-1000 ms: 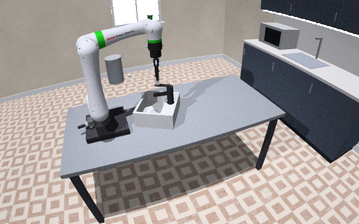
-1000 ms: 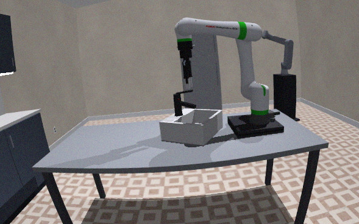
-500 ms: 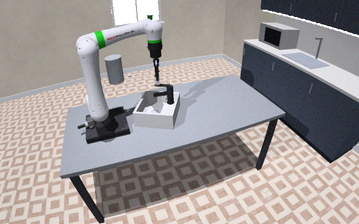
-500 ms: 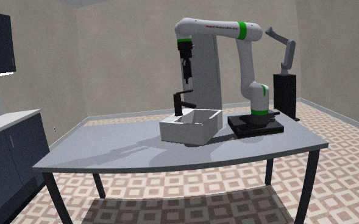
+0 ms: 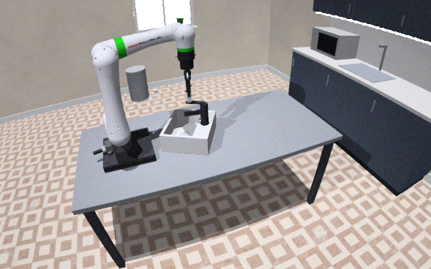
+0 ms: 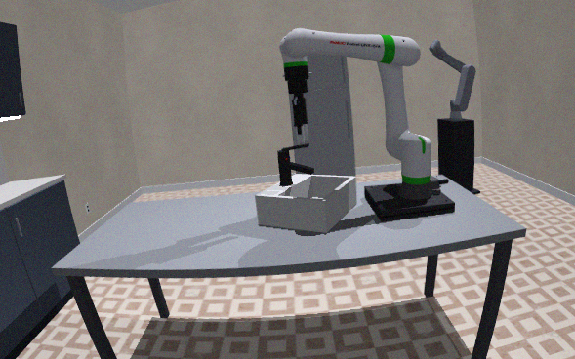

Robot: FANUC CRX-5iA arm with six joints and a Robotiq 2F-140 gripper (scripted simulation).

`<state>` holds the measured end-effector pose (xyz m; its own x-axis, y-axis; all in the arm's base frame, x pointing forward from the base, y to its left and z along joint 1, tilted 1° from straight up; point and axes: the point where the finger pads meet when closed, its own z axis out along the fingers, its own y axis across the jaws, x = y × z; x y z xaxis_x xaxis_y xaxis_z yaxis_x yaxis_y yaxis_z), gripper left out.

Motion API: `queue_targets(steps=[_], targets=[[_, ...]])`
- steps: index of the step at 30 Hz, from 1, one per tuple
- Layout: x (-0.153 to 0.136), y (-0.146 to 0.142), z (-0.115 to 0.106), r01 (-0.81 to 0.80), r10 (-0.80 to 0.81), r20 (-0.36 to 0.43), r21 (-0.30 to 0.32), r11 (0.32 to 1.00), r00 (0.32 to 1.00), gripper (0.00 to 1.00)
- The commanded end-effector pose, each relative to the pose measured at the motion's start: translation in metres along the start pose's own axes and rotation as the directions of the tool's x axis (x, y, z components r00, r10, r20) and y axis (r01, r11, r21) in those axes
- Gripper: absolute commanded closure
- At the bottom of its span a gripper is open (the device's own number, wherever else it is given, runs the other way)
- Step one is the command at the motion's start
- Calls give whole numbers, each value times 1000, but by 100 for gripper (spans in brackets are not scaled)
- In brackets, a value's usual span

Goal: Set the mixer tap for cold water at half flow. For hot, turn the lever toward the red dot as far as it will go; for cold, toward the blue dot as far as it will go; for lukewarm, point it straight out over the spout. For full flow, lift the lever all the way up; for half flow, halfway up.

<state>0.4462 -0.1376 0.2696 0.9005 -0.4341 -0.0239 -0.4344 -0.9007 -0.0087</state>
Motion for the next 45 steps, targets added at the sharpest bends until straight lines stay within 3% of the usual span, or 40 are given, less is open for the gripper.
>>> queue_targets(steps=[1, 26, 45], targets=[[0, 0, 0, 0, 0, 0, 0, 1000, 1000, 60], [0, 0, 1, 0, 0, 0, 0, 1000, 1000, 60], [0, 0, 18, 0, 0, 0, 0, 1000, 1000, 60]])
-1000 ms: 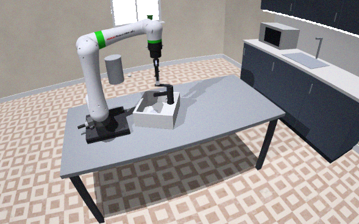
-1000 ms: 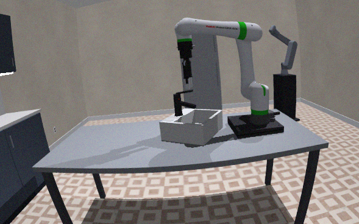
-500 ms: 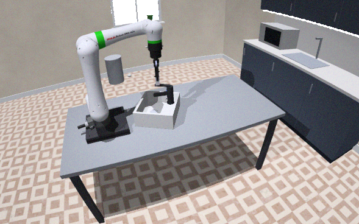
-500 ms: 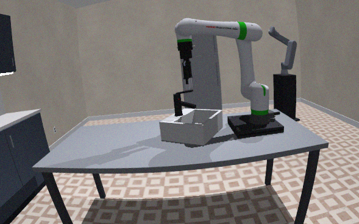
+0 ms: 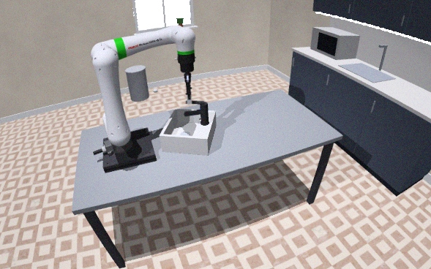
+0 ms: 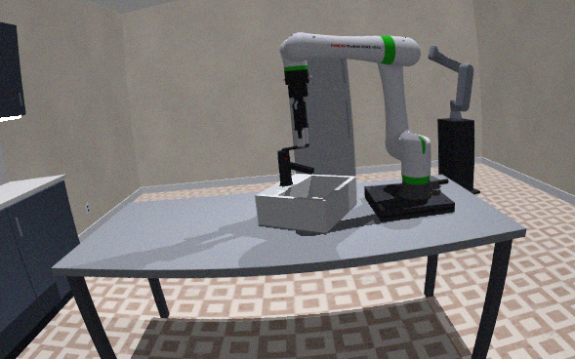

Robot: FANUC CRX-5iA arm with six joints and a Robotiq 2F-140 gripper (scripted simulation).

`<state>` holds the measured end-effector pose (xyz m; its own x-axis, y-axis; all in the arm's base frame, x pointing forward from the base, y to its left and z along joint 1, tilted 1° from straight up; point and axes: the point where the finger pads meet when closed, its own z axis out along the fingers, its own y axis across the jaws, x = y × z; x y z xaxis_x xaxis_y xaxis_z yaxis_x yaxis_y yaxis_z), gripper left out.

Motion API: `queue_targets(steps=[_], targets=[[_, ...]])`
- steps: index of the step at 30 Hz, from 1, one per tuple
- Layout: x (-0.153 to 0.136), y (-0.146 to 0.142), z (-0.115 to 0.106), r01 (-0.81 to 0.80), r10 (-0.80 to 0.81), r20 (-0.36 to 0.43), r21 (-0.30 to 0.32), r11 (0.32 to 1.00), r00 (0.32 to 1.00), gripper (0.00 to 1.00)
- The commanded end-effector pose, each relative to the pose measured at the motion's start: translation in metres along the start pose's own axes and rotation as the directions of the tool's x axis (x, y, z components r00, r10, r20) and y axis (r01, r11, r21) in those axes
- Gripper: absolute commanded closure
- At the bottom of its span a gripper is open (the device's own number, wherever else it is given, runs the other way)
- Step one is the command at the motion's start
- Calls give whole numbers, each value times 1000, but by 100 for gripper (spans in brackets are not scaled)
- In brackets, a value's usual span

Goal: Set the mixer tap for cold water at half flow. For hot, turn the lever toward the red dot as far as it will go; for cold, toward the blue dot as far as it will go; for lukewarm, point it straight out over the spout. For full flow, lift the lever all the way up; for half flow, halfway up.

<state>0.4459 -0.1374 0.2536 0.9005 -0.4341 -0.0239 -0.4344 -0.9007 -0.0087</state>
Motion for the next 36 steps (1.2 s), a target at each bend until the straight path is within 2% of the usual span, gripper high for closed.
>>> queue_targets(steps=[1, 13, 36], targets=[[0, 0, 3, 0, 0, 0, 0, 1000, 1000, 60], [0, 0, 21, 0, 0, 0, 0, 1000, 1000, 60], [0, 0, 34, 0, 0, 0, 0, 1000, 1000, 60]])
